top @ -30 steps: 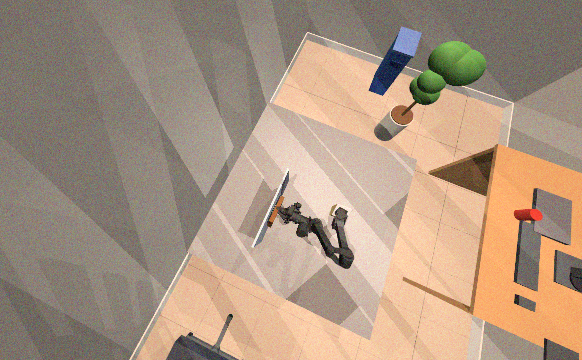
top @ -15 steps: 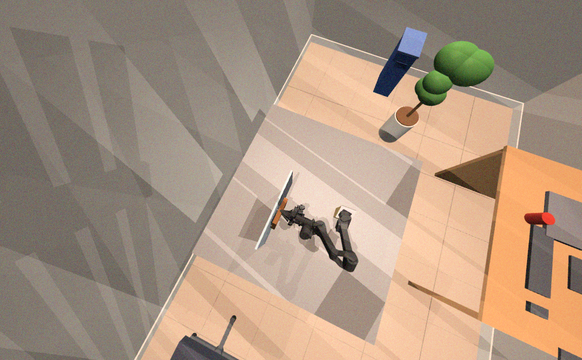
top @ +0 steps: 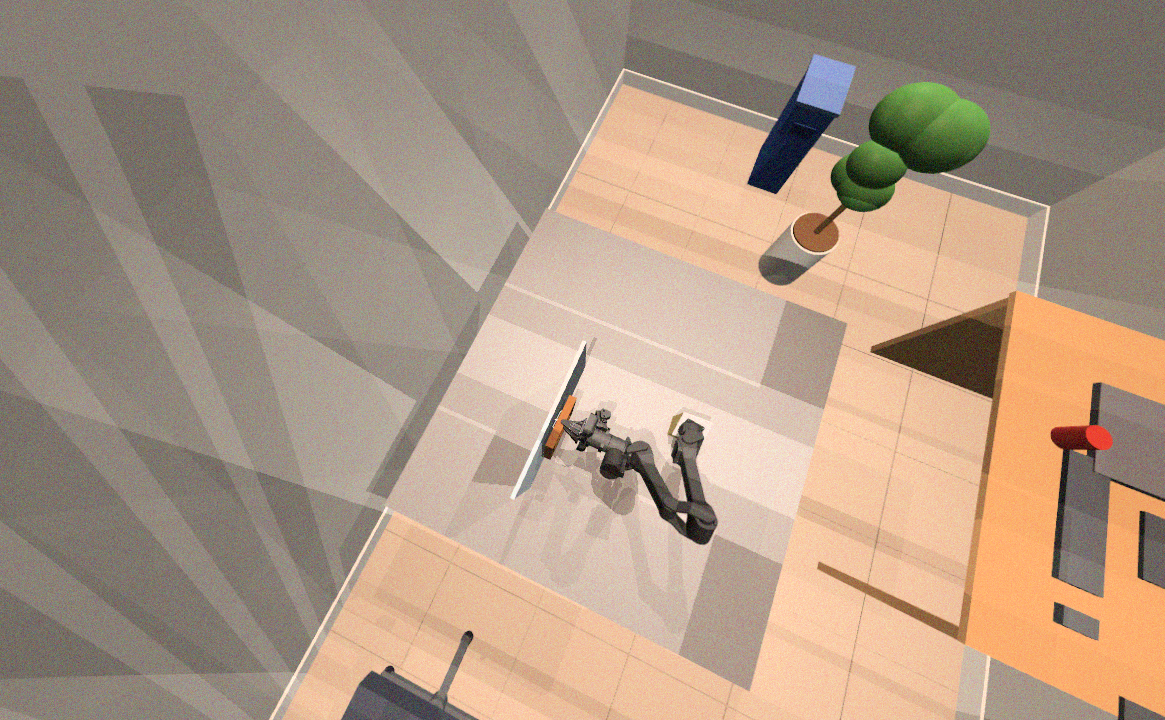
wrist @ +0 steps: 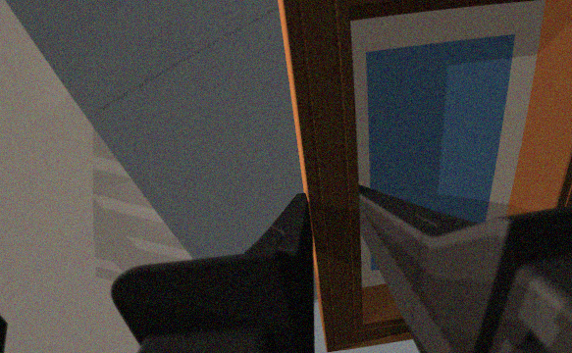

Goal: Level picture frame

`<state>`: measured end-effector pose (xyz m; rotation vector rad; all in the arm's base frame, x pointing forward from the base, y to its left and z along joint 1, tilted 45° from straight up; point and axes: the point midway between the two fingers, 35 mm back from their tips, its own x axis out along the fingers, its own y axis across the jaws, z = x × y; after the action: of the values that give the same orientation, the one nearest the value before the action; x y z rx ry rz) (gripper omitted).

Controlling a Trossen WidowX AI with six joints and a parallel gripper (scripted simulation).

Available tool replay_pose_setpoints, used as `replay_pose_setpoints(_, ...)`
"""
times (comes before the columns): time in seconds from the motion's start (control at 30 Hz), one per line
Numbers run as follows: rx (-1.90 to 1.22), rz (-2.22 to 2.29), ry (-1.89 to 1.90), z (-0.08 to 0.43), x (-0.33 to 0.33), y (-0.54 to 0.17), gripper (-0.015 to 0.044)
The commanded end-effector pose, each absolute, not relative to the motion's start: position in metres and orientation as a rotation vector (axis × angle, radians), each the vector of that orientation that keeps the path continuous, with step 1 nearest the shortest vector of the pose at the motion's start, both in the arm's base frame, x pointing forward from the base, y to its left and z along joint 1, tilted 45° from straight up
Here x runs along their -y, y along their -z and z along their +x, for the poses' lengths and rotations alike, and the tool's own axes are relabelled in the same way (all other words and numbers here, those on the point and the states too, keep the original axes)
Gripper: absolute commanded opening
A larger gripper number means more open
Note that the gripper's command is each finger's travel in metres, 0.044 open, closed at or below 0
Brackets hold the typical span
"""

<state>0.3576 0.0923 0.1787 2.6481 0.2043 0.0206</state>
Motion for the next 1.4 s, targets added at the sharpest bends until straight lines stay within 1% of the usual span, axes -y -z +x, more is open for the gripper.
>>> replay_pose_setpoints(0.0, -0.203, 2.645, -0.022, 0.3579, -0.0904, -0.1797, 0.0)
replay_pose_setpoints(1.37, -0.203, 2.644, -0.022, 0.3586, -0.0861, -0.1819, 0.0)
